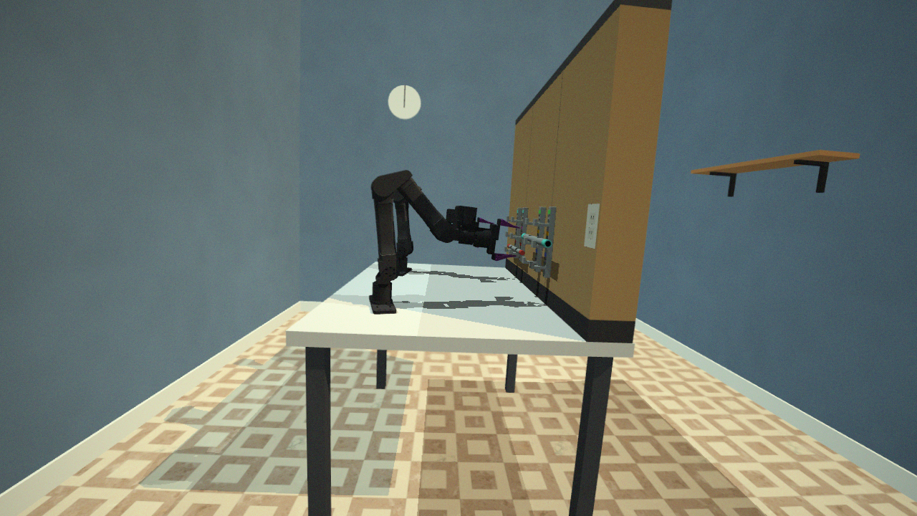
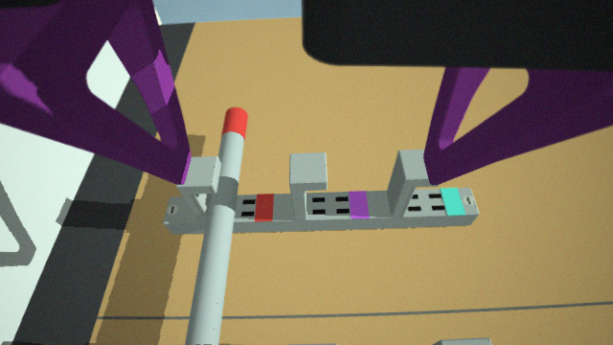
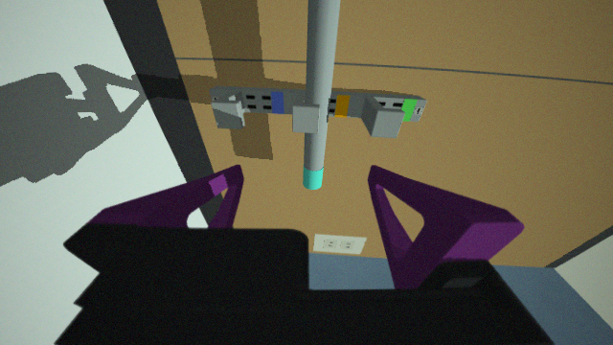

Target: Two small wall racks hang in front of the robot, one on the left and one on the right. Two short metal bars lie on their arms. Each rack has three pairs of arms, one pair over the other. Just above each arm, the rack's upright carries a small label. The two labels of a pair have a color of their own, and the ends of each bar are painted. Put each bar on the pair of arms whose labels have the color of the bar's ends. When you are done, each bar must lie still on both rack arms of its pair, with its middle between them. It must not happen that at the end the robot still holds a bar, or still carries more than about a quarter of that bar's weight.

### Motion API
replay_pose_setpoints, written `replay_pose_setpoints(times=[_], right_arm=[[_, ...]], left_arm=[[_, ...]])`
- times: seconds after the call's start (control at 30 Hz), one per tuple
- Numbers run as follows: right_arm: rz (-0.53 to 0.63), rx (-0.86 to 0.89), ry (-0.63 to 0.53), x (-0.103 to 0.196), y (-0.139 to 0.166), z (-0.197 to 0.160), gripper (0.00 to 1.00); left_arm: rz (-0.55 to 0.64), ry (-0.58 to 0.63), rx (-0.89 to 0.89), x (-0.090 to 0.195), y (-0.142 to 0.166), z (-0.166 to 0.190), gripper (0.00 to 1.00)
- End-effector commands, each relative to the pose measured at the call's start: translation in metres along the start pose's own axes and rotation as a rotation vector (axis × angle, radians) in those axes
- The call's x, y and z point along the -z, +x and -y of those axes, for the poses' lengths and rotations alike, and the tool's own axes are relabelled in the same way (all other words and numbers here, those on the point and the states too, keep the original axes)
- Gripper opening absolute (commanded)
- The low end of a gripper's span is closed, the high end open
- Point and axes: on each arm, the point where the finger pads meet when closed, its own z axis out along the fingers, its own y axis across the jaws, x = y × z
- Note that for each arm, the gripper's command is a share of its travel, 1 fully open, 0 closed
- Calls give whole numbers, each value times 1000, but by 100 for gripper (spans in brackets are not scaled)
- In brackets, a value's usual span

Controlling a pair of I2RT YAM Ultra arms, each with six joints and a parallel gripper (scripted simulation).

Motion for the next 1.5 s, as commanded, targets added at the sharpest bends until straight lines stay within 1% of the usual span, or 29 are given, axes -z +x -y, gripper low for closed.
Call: replay_pose_setpoints(times=[0.0,0.63,1.2,1.47], right_arm=[[8,-25,67,-2,6,34,100],[8,-25,67,-10,30,38,100],[8,-25,67,-18,52,34,100],[8,-25,67,-20,52,31,100]], left_arm=[[6,-38,17,5,-3,-16,100],[6,-38,17,5,-3,-16,100],[6,-38,17,5,-3,-16,100],[6,-38,17,5,-3,-16,100]])
